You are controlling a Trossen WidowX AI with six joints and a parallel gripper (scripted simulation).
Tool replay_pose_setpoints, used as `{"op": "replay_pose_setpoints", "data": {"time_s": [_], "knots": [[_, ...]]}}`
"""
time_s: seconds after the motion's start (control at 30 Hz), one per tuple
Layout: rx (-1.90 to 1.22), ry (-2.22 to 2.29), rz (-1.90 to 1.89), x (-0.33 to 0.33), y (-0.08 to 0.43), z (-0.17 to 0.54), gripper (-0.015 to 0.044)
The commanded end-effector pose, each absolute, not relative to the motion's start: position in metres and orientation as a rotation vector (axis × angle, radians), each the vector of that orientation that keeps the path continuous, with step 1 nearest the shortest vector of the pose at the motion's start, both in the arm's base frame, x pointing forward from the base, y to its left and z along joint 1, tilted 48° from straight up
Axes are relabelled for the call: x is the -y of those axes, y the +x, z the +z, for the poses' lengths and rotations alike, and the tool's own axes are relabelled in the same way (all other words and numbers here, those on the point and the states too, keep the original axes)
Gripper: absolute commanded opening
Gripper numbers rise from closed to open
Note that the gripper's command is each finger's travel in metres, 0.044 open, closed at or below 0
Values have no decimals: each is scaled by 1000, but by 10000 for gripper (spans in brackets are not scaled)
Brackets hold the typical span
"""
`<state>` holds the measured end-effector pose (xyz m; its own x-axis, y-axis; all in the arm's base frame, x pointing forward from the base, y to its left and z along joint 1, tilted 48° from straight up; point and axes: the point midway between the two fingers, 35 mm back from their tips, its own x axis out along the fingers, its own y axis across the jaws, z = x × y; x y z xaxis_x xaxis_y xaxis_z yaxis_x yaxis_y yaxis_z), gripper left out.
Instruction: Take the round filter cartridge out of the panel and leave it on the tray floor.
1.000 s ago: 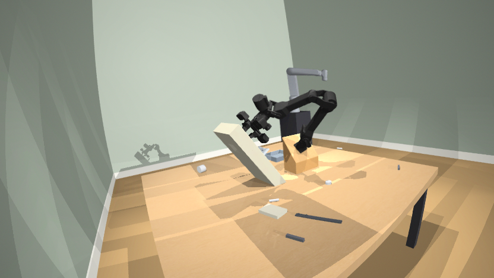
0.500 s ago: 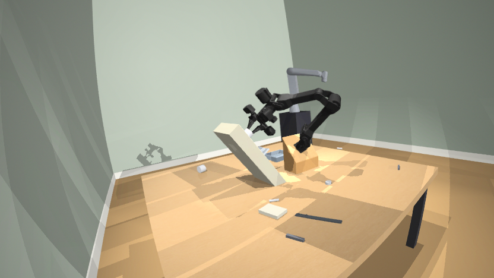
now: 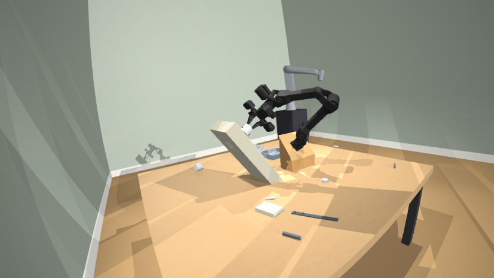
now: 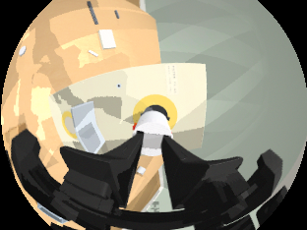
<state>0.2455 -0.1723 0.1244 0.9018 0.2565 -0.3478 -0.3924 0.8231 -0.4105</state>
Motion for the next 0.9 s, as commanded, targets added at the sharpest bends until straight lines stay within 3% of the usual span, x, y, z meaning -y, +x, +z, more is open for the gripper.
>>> {"op": "replay_pose_setpoints", "data": {"time_s": [0.0,0.63,0.77,0.87], "knots": [[-281,-492,350,163,241,117,0],[-281,-491,350,120,223,80,0],[-279,-488,354,124,225,84,105],[-279,-488,354,124,225,84,112]]}}
